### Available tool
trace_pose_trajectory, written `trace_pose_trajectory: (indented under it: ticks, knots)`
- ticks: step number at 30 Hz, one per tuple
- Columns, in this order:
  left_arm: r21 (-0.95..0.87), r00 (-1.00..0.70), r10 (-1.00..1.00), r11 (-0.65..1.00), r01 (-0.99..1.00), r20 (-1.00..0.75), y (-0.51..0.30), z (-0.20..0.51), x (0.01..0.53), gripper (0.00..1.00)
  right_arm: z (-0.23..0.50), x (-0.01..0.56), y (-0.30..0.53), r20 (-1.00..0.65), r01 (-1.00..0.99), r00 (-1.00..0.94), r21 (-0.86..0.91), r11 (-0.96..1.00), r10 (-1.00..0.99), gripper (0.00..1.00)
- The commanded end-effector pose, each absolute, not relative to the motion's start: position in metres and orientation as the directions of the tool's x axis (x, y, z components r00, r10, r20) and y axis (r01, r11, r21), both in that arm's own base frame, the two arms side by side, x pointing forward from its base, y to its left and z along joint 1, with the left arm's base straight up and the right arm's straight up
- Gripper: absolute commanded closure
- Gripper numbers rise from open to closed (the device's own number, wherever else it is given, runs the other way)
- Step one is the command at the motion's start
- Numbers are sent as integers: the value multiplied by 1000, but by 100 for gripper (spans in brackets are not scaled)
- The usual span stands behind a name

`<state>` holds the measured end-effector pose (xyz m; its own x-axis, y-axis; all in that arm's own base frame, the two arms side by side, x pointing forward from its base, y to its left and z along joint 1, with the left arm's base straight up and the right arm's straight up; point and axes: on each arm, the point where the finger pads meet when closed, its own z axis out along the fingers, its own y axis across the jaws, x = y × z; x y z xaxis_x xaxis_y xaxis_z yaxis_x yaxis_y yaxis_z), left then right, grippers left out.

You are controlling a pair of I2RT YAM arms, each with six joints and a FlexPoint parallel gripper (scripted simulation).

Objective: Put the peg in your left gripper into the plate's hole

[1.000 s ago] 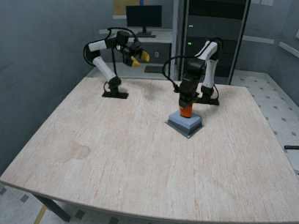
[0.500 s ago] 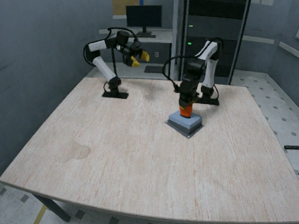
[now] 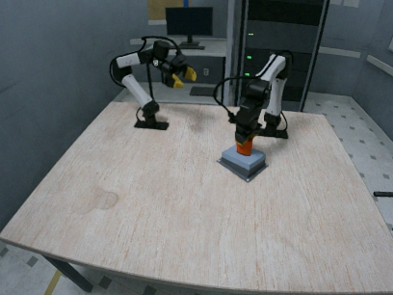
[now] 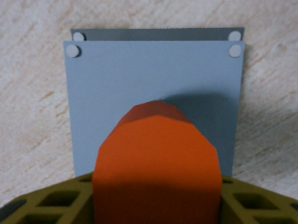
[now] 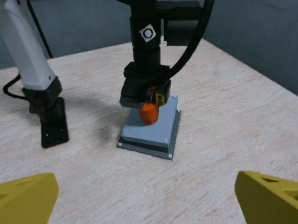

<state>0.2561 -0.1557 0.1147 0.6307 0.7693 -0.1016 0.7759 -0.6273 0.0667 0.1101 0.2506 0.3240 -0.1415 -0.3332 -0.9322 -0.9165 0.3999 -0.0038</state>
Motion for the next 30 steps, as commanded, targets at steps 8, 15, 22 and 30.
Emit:
trace_pose_trajectory:
  ticks: [8,15,22,30]
  knots:
    - [123,631,769,-620,775,-103,-158,116,266,65,332,110,250,-940,-916,-137,0,402,-311,0]
    - [122,631,769,-619,775,-103,-157,112,266,65,332,110,250,-940,-916,-137,0,402,-311,0]
    - [118,630,769,-620,776,-104,-157,106,267,65,332,110,250,-940,-916,-137,0,402,-311,0]
    - [119,629,770,-619,777,-105,-157,102,269,65,332,110,250,-940,-916,-137,0,402,-311,0]
